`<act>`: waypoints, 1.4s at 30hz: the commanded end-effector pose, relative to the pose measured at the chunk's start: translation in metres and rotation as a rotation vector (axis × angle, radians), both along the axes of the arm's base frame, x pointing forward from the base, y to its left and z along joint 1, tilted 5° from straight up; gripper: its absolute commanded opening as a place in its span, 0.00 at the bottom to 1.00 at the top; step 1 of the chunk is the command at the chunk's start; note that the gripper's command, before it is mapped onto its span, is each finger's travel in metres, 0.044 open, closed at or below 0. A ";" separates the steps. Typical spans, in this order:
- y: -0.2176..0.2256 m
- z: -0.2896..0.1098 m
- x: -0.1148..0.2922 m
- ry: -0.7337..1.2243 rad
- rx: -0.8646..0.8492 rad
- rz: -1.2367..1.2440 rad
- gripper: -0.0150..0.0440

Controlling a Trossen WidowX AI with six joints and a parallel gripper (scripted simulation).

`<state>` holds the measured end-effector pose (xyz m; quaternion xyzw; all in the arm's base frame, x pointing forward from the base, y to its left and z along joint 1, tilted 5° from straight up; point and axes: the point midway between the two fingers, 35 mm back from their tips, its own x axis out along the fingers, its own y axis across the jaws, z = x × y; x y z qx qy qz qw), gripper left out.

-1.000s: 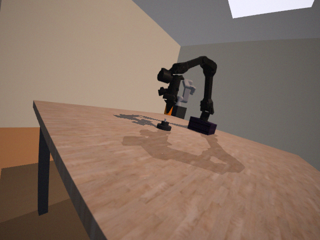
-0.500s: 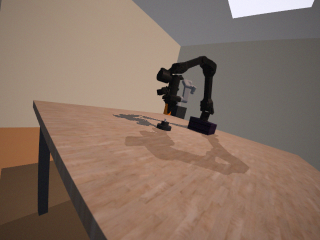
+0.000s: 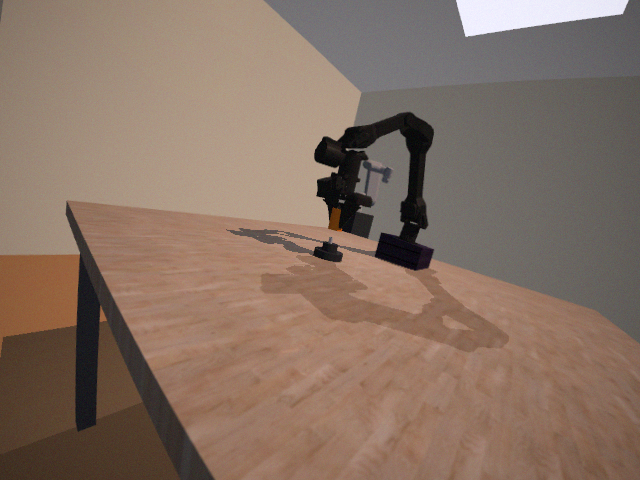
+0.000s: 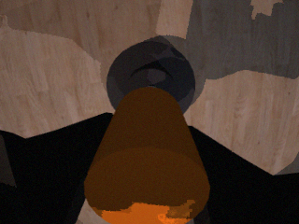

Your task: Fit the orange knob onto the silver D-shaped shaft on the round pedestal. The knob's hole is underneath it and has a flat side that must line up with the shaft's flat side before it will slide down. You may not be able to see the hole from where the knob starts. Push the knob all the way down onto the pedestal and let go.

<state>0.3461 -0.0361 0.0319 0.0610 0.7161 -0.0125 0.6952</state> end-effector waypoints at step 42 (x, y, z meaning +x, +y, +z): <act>-0.002 0.002 0.002 -0.086 0.022 1.192 0.25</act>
